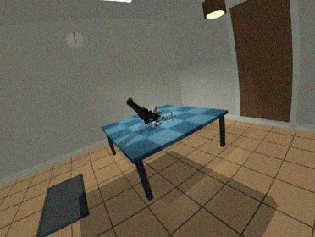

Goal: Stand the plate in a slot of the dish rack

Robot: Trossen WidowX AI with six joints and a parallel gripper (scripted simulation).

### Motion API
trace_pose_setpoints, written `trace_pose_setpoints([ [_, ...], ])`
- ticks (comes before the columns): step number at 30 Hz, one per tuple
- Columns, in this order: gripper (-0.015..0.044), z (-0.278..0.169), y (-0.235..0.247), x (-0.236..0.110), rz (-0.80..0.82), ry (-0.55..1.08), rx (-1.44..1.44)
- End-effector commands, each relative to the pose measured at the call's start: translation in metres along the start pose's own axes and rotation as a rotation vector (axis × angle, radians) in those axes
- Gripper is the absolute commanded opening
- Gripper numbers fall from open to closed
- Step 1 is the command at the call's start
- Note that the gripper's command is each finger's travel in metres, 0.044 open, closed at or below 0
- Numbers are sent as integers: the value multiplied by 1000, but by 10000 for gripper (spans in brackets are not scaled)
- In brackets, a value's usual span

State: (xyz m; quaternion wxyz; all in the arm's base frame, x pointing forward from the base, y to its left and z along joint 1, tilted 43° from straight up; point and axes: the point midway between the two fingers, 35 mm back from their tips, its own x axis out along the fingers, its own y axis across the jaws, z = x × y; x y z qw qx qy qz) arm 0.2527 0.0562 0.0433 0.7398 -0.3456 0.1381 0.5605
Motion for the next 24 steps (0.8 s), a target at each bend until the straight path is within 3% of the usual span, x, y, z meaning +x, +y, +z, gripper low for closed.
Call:
trace_pose_setpoints([
  [1,0,0,0,0,-5,-7,-12],
  [24,0,1,-1,29,-5,-5,-15],
])
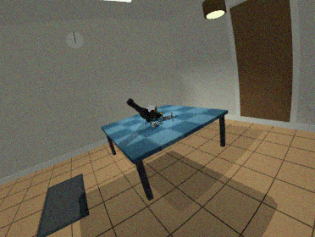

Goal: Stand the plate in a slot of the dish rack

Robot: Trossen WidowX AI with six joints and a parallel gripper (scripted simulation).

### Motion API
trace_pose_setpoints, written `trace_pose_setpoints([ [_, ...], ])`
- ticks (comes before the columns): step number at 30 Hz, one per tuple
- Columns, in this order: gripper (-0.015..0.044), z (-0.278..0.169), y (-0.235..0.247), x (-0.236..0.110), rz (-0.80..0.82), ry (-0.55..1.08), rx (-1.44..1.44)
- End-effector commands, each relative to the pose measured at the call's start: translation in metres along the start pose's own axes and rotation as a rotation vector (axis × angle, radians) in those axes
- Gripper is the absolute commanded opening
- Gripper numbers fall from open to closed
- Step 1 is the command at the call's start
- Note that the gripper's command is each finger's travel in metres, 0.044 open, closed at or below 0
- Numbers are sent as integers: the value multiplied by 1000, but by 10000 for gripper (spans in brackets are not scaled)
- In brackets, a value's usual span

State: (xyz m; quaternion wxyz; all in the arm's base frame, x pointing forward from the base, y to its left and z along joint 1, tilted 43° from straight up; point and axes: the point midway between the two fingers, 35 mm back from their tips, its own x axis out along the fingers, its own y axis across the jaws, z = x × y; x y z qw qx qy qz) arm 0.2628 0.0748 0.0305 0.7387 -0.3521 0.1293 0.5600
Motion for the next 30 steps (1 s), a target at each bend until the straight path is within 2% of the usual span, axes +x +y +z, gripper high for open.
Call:
trace_pose_setpoints([
  [1,0,-1,1,7,2,0,4],
  [24,0,0,3,32,-2,-4,-13],
  [30,0,-20,4,32,-4,-4,-19],
])
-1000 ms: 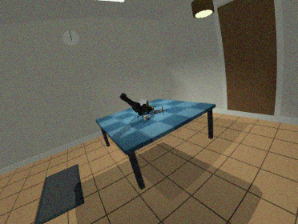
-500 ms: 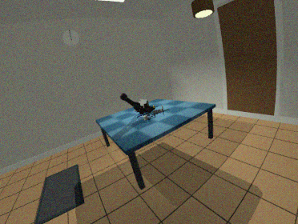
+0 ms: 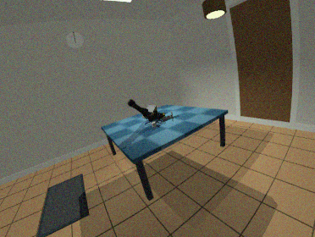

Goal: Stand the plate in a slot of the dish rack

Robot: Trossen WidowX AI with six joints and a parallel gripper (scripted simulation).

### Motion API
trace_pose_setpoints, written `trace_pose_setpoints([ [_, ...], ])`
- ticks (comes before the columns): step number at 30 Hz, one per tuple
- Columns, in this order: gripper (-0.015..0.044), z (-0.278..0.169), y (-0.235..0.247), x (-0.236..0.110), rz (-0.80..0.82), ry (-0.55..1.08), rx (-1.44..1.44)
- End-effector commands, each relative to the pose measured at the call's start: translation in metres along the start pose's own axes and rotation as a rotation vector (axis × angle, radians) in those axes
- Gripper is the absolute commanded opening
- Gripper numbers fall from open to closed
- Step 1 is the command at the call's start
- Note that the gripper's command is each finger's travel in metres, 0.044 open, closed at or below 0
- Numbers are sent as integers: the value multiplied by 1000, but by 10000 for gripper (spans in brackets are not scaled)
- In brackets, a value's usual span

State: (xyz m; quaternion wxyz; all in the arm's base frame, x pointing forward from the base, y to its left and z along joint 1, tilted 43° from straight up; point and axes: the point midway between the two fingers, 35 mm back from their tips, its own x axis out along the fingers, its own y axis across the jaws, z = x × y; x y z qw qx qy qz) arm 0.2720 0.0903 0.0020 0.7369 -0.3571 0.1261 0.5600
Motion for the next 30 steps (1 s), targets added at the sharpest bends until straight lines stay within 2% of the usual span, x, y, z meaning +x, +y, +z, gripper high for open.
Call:
trace_pose_setpoints([
  [1,0,-8,0,1,-3,-5,-7],
  [13,0,-3,1,0,1,2,3],
  [28,394,-3,0,0,0,0,-4],
  [30,400,-3,0,0,0,0,-4],
])
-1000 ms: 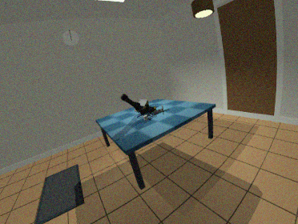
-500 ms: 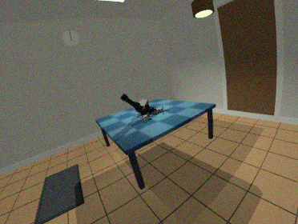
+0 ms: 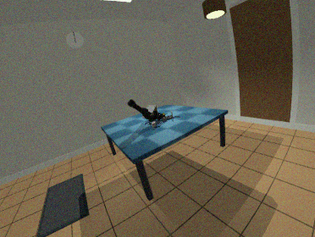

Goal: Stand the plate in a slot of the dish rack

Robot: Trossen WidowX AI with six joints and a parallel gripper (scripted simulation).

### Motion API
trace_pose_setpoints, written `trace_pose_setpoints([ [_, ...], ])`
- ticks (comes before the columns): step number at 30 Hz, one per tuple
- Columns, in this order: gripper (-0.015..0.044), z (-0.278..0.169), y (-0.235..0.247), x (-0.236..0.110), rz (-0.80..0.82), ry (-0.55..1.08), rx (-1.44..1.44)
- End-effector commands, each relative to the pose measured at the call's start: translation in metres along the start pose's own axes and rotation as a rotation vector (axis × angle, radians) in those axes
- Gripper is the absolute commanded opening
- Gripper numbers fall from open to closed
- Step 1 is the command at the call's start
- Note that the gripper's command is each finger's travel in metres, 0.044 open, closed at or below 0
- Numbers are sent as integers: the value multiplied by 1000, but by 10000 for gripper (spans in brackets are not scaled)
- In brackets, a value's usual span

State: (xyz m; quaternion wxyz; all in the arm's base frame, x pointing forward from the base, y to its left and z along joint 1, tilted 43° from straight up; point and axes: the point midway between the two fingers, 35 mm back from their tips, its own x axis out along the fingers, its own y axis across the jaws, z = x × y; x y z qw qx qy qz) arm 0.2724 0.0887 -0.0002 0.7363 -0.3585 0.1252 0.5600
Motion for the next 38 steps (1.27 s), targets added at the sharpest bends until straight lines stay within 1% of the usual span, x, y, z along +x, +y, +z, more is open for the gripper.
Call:
trace_pose_setpoints([
  [1,400,0,0,0,0,0,0],
  [7,400,0,0,0,0,0,0],
  [9,400,8,-2,1,3,3,0],
  [16,400,96,-7,2,6,1,18],
  [18,400,114,-8,3,2,-8,24],
  [25,400,116,-8,4,7,3,44],
  [38,400,121,8,12,82,283,365],
])
